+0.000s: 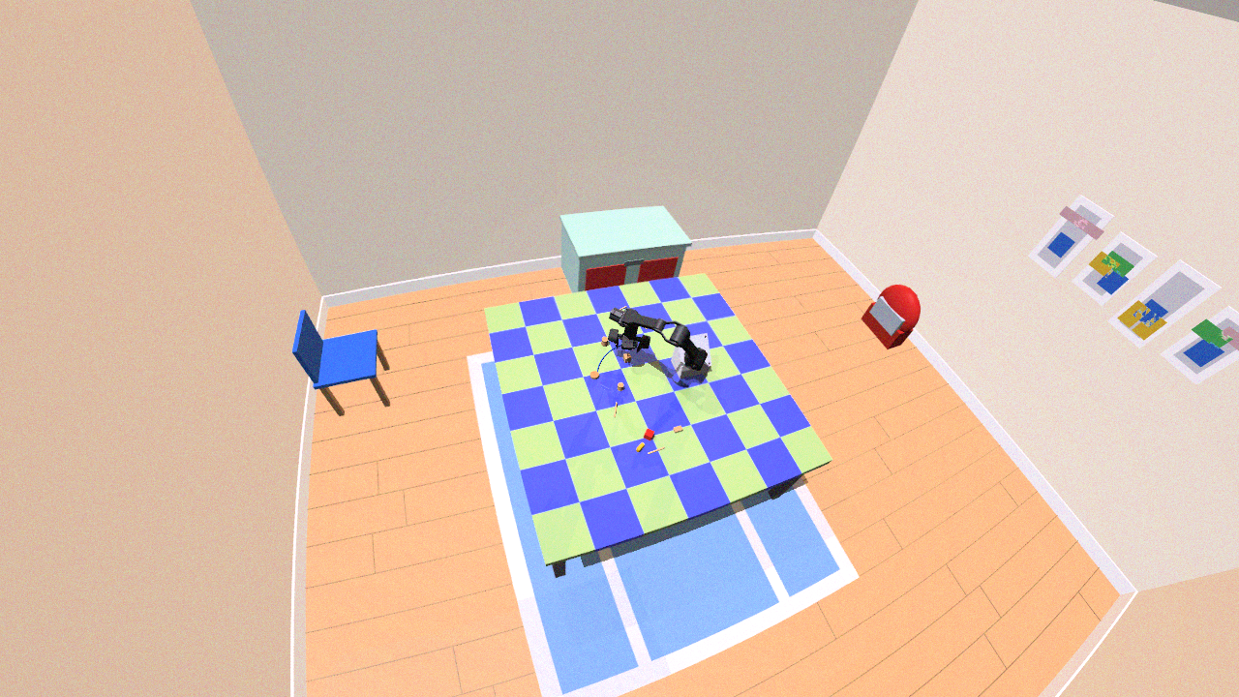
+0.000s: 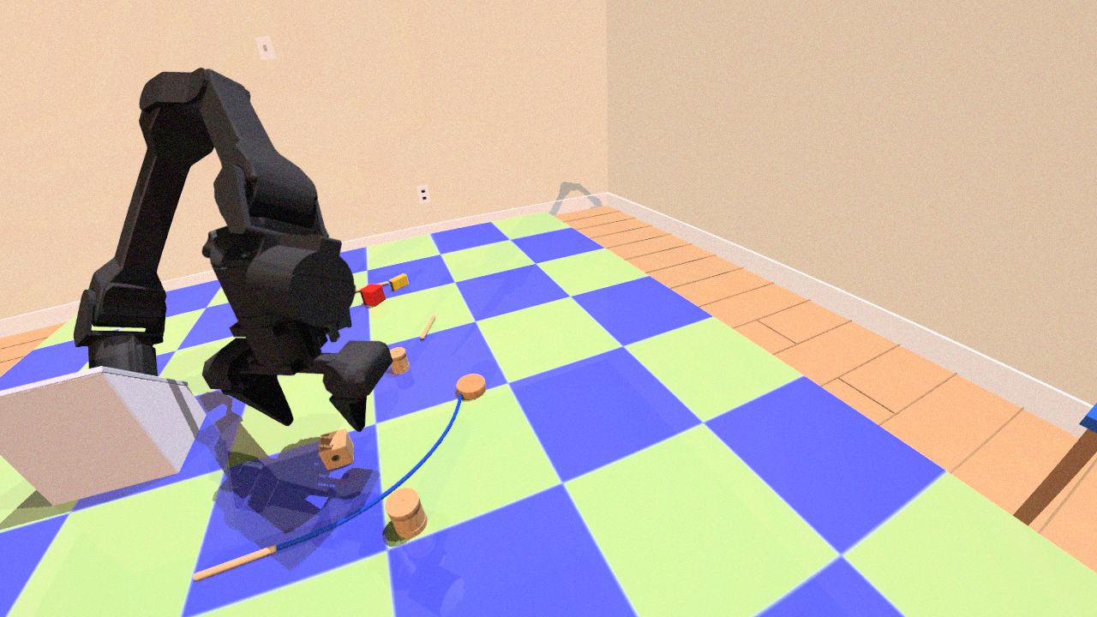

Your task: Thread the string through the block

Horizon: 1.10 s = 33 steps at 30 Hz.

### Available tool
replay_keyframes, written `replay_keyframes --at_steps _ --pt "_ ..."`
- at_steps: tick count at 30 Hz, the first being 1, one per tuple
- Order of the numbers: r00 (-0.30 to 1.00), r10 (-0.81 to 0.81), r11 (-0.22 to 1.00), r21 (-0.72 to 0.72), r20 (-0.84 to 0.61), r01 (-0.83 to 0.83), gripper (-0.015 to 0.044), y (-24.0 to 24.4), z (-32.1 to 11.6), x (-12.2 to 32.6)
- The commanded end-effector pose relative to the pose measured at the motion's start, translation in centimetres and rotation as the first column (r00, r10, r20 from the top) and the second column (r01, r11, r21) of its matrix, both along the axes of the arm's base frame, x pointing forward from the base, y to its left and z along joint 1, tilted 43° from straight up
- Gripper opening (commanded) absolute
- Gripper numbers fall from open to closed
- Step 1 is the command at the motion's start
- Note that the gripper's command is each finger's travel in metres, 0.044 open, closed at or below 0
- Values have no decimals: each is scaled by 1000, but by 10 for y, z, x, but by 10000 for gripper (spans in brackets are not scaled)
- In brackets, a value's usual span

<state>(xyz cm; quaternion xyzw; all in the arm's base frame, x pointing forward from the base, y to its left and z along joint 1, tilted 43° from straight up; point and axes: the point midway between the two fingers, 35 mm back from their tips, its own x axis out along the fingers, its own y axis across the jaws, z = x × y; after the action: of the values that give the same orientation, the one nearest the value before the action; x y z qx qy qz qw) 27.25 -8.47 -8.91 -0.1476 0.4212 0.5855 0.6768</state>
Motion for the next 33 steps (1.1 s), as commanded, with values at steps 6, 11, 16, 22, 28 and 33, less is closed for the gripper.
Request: replay_keyframes --at_steps 6,11,16,22,28,33 --pt "1000 0 1000 0 0 0 309 0 0 0" --pt "1000 0 1000 0 0 0 240 0 0 0" --pt "1000 0 1000 0 0 0 240 0 0 0" --pt "1000 0 1000 0 0 0 109 0 0 0" --pt "1000 0 1000 0 0 0 0 0 0 0" --pt "1000 0 1000 0 0 0 0 0 0 0"
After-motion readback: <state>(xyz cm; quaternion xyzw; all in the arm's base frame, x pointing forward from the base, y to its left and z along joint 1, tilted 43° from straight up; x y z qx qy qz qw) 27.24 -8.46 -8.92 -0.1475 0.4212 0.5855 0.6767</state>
